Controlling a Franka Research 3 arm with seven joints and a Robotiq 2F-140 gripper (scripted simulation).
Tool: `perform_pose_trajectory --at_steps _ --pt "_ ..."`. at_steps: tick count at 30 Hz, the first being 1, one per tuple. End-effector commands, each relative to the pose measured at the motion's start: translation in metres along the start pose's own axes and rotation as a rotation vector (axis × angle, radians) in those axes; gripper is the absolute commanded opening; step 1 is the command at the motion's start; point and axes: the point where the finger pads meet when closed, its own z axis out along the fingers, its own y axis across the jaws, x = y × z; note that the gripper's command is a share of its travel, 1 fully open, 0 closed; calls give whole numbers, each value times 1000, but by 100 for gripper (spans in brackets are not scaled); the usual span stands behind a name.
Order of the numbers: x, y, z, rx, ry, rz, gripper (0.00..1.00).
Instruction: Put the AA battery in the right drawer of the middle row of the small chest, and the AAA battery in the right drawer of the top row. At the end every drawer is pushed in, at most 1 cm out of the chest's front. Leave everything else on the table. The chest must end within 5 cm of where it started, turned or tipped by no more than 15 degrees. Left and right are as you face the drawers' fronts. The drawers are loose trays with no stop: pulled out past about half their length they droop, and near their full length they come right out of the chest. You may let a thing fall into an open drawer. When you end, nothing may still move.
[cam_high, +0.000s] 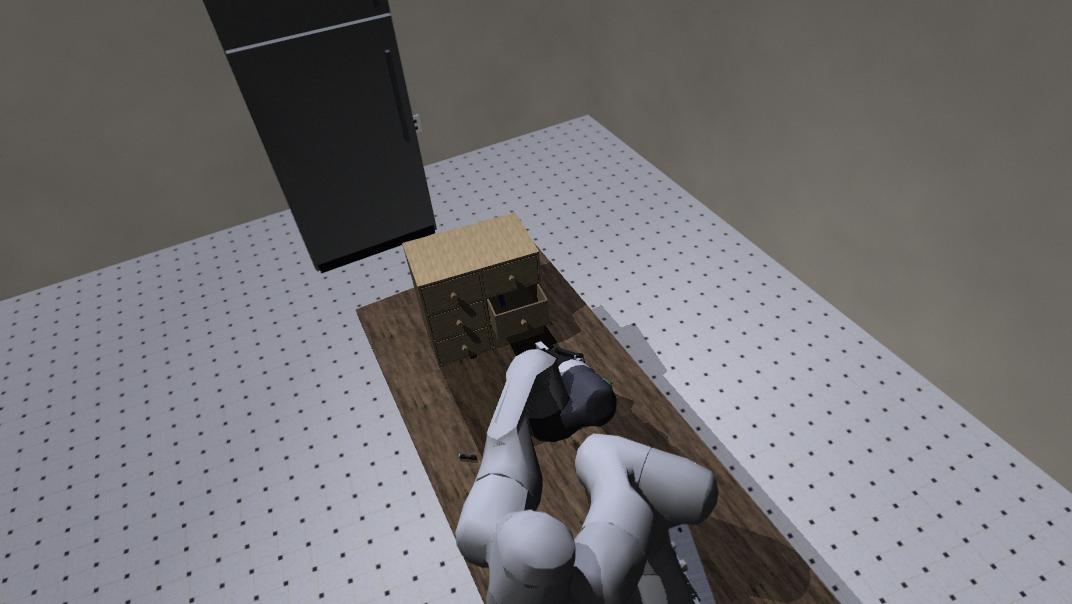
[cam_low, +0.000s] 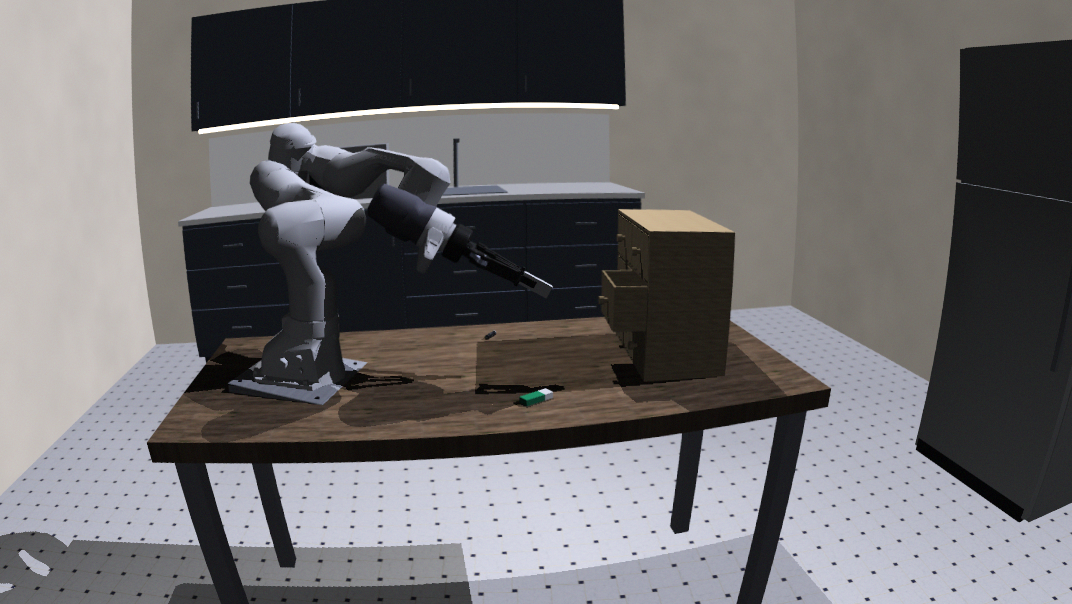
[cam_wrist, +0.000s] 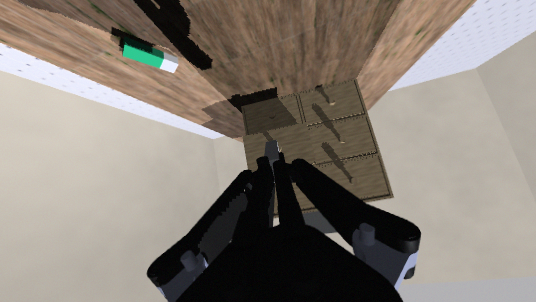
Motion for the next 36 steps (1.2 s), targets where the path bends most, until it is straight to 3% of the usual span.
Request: perform_pose_trajectory --at_steps 1,22,36 --pt "0 1 4 -2 1 4 0" --pt "-12 1 59 -2 1 4 0" --pt "-14 1 65 -2 1 4 0"
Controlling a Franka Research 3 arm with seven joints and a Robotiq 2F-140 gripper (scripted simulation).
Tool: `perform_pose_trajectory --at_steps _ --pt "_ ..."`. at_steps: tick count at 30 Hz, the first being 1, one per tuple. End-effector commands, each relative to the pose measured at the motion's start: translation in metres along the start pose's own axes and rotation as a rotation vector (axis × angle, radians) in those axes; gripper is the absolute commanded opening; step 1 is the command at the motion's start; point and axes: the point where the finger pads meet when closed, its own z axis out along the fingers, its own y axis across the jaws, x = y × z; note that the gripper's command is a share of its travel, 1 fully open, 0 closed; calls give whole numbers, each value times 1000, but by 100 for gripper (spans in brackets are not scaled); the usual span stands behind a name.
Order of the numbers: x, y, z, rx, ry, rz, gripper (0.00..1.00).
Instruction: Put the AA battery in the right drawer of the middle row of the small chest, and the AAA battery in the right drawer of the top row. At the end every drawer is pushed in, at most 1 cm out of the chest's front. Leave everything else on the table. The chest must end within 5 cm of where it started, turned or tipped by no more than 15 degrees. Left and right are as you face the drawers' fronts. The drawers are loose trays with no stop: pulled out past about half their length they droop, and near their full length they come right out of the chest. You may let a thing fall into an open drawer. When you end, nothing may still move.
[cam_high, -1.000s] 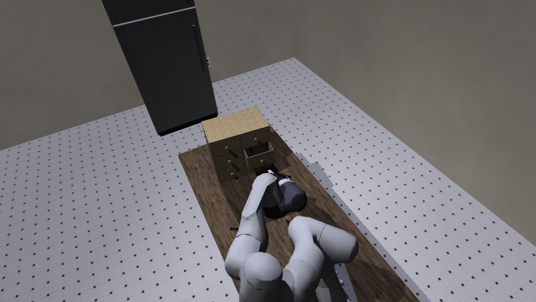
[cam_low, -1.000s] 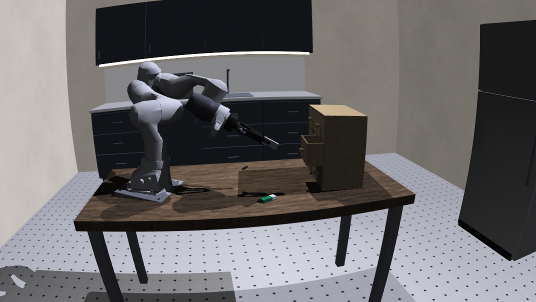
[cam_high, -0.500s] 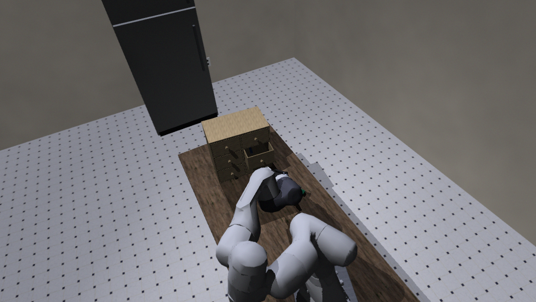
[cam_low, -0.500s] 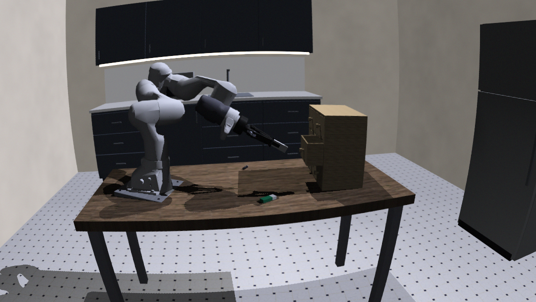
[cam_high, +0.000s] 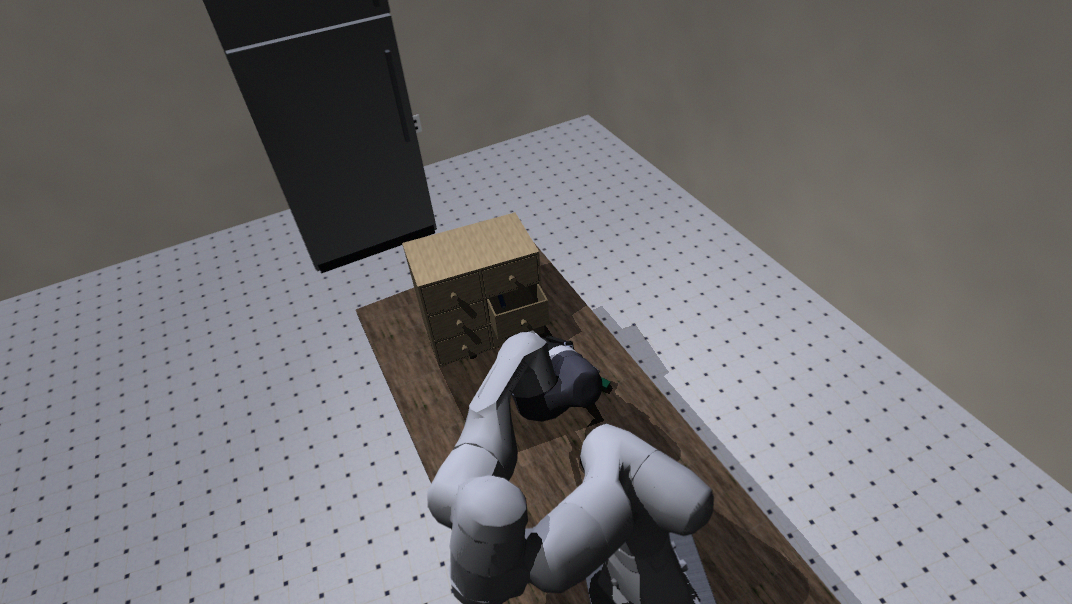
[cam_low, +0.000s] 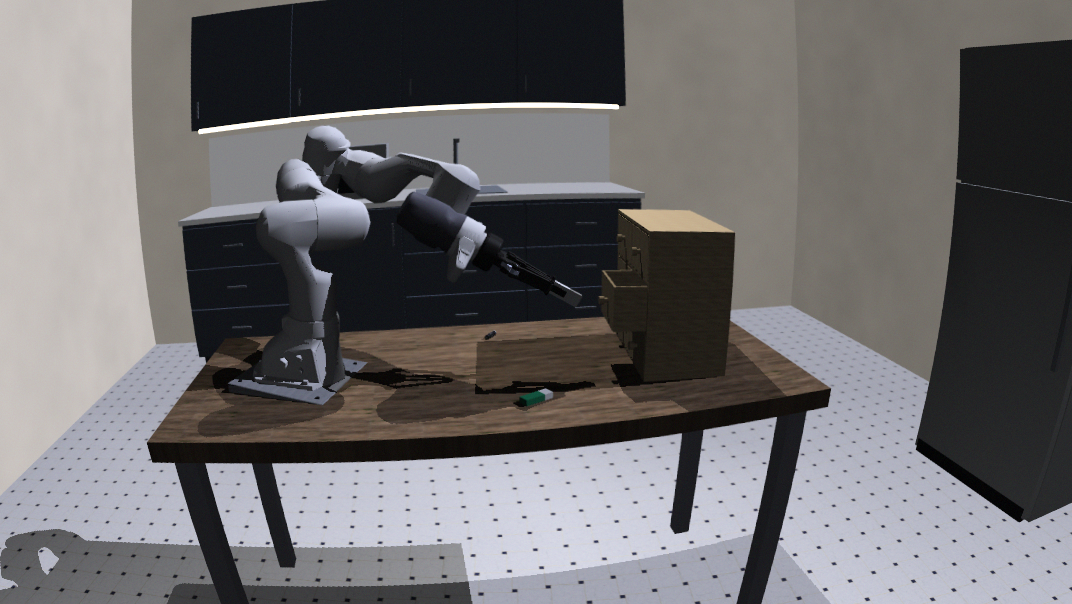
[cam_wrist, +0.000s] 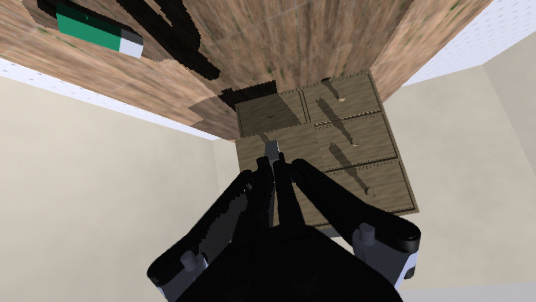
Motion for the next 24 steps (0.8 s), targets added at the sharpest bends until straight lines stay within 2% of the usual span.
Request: perform_pose_trajectory --at_steps 1,24 --pt "-1 1 1 -2 -2 -6 0" --pt "-1 1 1 -2 -2 -6 0"
